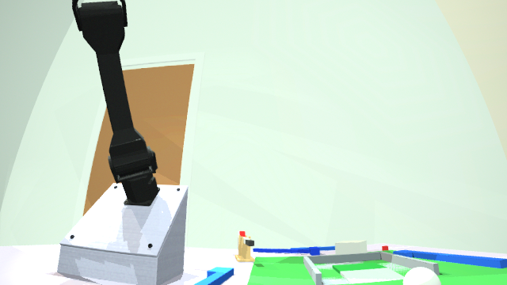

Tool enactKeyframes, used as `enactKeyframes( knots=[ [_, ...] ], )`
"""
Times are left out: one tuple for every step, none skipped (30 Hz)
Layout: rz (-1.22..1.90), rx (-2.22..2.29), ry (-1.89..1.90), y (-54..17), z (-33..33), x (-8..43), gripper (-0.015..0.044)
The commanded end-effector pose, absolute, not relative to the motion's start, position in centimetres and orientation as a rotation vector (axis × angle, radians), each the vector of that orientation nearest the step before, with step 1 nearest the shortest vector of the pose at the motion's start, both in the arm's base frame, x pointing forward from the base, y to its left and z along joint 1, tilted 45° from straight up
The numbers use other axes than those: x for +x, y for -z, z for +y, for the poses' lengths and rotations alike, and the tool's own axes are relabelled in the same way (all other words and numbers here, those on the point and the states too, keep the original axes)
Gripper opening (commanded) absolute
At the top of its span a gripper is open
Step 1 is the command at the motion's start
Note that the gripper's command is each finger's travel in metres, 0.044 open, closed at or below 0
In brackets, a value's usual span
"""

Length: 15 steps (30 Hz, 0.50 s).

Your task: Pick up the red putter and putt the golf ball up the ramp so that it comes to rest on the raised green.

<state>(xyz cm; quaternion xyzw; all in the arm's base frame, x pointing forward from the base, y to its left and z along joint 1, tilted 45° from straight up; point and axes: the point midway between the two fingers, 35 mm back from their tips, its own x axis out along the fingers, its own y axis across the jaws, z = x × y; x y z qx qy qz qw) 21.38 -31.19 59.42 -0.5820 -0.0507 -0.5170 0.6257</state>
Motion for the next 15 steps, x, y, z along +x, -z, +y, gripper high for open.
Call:
enactKeyframes(
  knots=[
    [-0.05, -1.241, 1.063, -55.0, -32.1, 26.4, 0.044],
    [-0.03, -1.223, 1.035, -53.9, -32.2, 27.5, 0.044],
    [-0.01, -1.206, 1.007, -52.9, -32.3, 28.6, 0.044],
    [-0.019, -1.195, 0.991, -52.5, -31.9, 29.3, 0.044],
    [-0.031, -1.182, 0.971, -52.2, -31.5, 30.2, 0.044],
    [-0.041, -1.168, 0.95, -51.8, -31.0, 31.0, 0.044],
    [-0.046, -1.154, 0.928, -51.2, -30.5, 31.9, 0.044],
    [-0.026, -1.141, 0.902, -50.2, -30.4, 32.9, 0.044],
    [-0.006, -1.128, 0.876, -49.2, -30.3, 33.8, 0.044],
    [0.015, -1.115, 0.85, -48.2, -30.1, 34.8, 0.044],
    [0.035, -1.104, 0.824, -47.1, -29.9, 35.7, 0.044],
    [0.056, -1.093, 0.798, -46.1, -29.7, 36.6, 0.044],
    [0.078, -1.082, 0.771, -45.0, -29.4, 37.5, 0.044],
    [0.103, -1.07, 0.739, -43.7, -29.1, 38.6, 0.044],
    [0.13, -1.059, 0.706, -42.4, -28.6, 39.6, 0.044]
  ],
)
